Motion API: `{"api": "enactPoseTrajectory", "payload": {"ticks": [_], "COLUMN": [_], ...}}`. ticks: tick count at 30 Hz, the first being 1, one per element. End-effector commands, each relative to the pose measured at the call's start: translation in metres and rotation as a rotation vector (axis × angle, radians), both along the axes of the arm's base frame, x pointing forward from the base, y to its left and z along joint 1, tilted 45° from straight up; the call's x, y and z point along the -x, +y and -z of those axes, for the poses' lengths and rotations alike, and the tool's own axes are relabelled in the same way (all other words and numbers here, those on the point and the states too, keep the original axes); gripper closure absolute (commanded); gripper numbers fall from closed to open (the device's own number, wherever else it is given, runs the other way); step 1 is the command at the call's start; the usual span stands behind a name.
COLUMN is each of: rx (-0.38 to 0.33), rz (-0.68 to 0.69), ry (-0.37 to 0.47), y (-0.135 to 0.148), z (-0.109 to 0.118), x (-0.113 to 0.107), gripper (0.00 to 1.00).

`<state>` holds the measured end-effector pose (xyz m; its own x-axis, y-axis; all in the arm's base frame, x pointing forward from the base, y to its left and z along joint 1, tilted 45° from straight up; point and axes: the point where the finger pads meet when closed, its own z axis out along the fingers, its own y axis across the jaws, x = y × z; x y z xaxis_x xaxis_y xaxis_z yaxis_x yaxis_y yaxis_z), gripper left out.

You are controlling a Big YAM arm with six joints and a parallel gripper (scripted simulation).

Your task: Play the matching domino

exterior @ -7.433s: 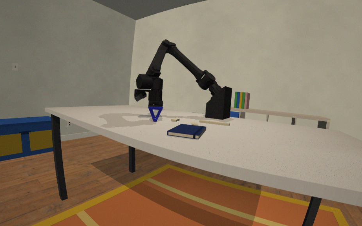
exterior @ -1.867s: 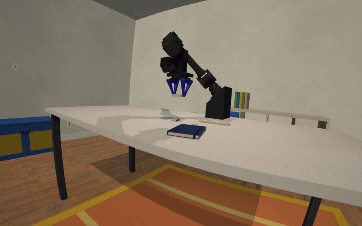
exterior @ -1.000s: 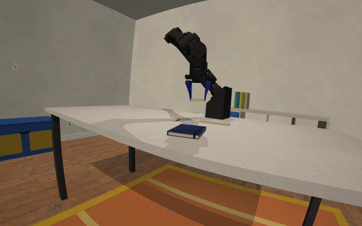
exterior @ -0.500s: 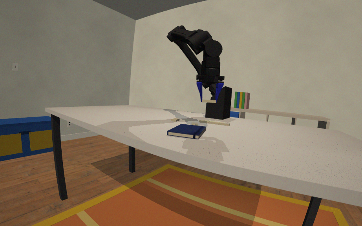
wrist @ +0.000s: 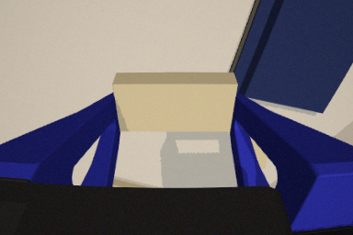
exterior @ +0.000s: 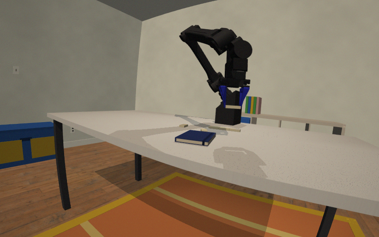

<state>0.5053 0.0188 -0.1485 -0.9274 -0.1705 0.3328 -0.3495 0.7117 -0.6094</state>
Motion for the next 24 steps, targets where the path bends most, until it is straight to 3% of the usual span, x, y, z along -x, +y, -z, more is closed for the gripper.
{"api": "enactPoseTrajectory", "payload": {"ticks": [1,4,11,12,24], "rx": [0.001,0.002,0.002,0.006,0.005], "rz": [-0.007,-0.001,-0.001,-0.001,0.009], "ry": [-0.049,-0.069,-0.069,-0.031,-0.080], "y": [0.041,0.060,0.060,0.043,0.066], "z": [0.015,0.026,0.026,0.034,0.031], "x": [-0.024,-0.033,-0.033,-0.018,-0.033], "gripper": [0.51,0.51,0.51,0.51,0.51]}}
